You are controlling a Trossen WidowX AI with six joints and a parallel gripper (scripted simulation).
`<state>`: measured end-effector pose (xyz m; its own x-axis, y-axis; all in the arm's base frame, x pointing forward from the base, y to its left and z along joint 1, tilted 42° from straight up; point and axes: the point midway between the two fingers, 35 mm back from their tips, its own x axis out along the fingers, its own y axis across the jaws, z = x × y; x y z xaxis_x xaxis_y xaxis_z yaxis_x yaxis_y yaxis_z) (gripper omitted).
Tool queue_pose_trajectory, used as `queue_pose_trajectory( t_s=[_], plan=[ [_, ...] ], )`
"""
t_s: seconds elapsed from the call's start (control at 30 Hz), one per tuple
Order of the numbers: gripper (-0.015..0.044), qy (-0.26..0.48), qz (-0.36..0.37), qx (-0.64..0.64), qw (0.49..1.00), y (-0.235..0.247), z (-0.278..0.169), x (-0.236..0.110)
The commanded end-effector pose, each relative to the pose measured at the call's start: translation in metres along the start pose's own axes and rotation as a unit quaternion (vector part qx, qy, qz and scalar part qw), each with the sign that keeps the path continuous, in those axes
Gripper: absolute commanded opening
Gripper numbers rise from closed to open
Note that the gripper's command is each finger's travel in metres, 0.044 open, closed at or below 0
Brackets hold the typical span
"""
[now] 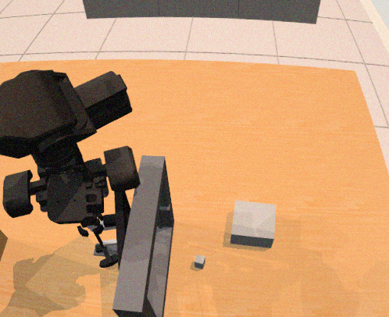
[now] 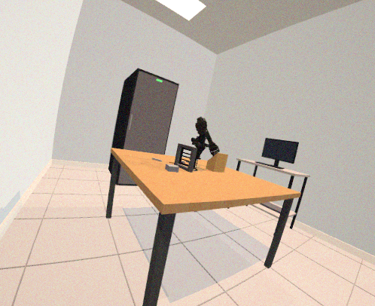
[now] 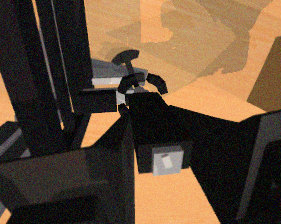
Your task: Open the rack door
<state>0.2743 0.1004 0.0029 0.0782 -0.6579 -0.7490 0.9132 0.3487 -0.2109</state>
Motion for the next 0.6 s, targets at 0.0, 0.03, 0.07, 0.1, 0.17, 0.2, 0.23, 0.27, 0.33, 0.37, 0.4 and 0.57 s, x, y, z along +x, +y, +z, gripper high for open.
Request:
queue_pose_trajectory(
  t_s=[0.0,0.03,0.07,0.1,0.17,0.2,0.23,0.27,0.33,0.37,0.4,0.57],
  plan=[
    [0.002,-0.002,0.003,-0.051,0.999,-0.009,0.003,0.0],
    [0.002,-0.002,0.002,-0.061,0.998,-0.012,0.003,0.0],
    [0.002,-0.002,0.002,-0.071,0.997,-0.014,0.004,0.0],
    [0.002,-0.002,0.002,-0.08,0.997,-0.017,0.005,0.0],
    [0.002,-0.002,0.002,-0.098,0.995,-0.022,0.006,0.0],
    [0.002,-0.002,0.002,-0.106,0.994,-0.024,0.007,0.0],
    [0.002,-0.002,0.002,-0.115,0.993,-0.026,0.008,0.0],
    [0.002,-0.002,0.002,-0.123,0.992,-0.029,0.009,0.0],
    [0.002,-0.002,0.002,-0.14,0.99,-0.034,0.011,0.0],
    [0.002,-0.002,0.002,-0.148,0.989,-0.036,0.012,0.0],
    [0.002,-0.002,0.002,-0.157,0.988,-0.038,0.013,0.0],
    [0.002,-0.002,0.001,-0.198,0.98,-0.049,0.019,0.0]
  ],
)
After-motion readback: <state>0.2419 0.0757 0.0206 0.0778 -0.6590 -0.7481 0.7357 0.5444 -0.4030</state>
